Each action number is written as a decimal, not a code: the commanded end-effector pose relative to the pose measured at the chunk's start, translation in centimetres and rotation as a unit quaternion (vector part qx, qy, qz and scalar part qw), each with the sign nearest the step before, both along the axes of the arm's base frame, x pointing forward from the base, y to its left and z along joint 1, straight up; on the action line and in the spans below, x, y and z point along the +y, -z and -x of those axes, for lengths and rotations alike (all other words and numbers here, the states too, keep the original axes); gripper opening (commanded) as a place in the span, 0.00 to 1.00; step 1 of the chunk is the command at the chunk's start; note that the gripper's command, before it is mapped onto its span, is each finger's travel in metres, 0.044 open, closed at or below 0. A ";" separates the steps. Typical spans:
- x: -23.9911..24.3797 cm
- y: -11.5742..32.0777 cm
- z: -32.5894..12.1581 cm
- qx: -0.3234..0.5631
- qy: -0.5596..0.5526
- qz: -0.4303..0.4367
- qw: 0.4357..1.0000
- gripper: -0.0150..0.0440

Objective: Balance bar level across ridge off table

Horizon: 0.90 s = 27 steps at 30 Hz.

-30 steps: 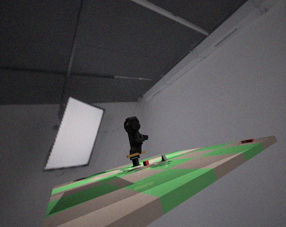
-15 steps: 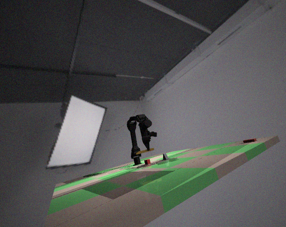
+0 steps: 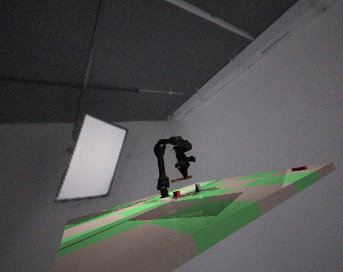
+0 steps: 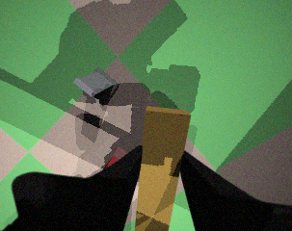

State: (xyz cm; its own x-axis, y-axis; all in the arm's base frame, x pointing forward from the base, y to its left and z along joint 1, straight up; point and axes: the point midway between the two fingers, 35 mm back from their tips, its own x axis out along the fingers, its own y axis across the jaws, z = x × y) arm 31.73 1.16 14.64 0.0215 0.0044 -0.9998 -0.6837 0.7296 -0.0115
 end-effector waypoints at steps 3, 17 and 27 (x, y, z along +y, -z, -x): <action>2.2 -0.2 -0.2 -0.001 0.056 0.000 0.998 0.25; 7.5 -0.2 0.2 0.000 0.191 -0.006 0.982 0.25; 10.9 -0.3 0.8 0.001 0.292 -0.009 0.956 0.25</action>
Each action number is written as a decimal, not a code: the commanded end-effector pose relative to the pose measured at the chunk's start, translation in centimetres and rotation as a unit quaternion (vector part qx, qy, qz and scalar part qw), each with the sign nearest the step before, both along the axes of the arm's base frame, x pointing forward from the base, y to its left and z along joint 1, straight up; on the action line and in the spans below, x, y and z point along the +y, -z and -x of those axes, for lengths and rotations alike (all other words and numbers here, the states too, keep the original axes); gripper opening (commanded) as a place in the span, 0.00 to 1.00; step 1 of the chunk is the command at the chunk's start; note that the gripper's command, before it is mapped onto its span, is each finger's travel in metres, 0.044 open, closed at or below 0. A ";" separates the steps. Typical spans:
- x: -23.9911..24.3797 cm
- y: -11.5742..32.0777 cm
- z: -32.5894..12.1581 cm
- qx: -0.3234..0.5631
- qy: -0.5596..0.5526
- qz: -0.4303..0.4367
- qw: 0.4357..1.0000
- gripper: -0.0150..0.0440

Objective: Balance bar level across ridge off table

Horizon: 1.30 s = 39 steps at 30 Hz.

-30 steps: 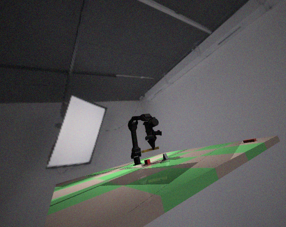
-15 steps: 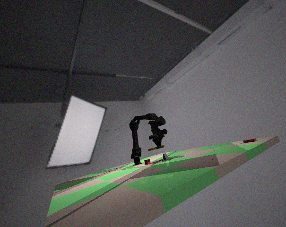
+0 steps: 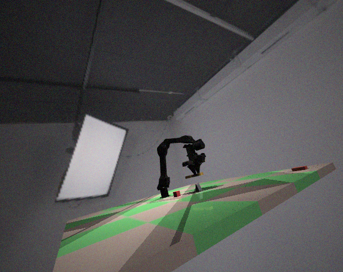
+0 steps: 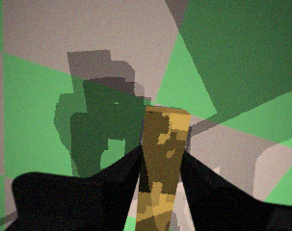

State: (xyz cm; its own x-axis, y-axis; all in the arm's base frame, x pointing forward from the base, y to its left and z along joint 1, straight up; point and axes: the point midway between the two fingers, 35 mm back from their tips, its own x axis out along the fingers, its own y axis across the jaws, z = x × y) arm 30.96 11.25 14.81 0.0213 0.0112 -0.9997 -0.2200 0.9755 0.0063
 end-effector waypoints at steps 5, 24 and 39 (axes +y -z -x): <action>0.9 0.3 0.0 -0.001 0.031 0.000 1.000 0.25; 0.8 3.3 -0.1 -0.001 0.035 0.000 0.999 0.25; 0.7 4.2 -0.1 -0.001 0.037 0.000 0.999 0.25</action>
